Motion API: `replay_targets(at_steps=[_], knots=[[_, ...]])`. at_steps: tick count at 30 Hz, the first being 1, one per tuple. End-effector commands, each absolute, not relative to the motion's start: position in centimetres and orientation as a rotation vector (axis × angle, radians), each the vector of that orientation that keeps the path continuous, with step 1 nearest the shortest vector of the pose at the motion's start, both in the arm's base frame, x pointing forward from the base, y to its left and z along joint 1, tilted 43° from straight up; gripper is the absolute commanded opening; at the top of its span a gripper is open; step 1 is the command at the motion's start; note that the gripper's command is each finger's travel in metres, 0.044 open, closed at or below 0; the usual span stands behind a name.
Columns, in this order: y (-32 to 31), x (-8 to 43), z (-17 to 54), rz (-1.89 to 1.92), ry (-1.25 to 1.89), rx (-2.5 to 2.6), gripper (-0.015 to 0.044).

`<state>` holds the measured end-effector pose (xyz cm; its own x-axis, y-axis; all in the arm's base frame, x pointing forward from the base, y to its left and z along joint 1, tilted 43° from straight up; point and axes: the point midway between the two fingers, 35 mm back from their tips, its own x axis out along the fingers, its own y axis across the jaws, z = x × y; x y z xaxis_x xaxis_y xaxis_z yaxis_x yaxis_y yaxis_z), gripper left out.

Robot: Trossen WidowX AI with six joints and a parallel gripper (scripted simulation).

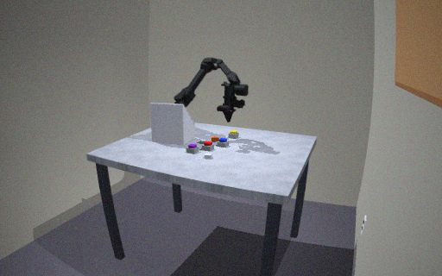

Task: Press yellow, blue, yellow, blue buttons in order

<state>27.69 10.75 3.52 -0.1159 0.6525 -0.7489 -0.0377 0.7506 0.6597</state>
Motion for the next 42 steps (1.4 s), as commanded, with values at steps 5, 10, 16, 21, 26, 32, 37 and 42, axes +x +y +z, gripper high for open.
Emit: replay_targets(at_steps=[5, 10, 16, 21, 26, 32, 37, 42], knots=[[19.0, 25.1, 12.2, 0.674, 1.566, 0.524, 0.0020], [19.2, 25.1, 12.1, 0.674, 1.566, 0.524, 0.0020], [23.2, 24.4, 7.8, 0.677, 1.566, 0.527, 0.0020], [23.3, 24.4, 7.8, 0.677, 1.566, 0.527, 0.0020], [23.9, 24.3, 7.2, 0.677, 1.566, 0.527, 0.0020], [24.5, 24.2, 6.5, 0.677, 1.566, 0.527, 0.0020], [25.1, 24.1, 5.9, 0.678, 1.567, 0.528, 0.0020], [25.5, 24.0, 5.5, 0.678, 1.567, 0.528, 0.0020]])
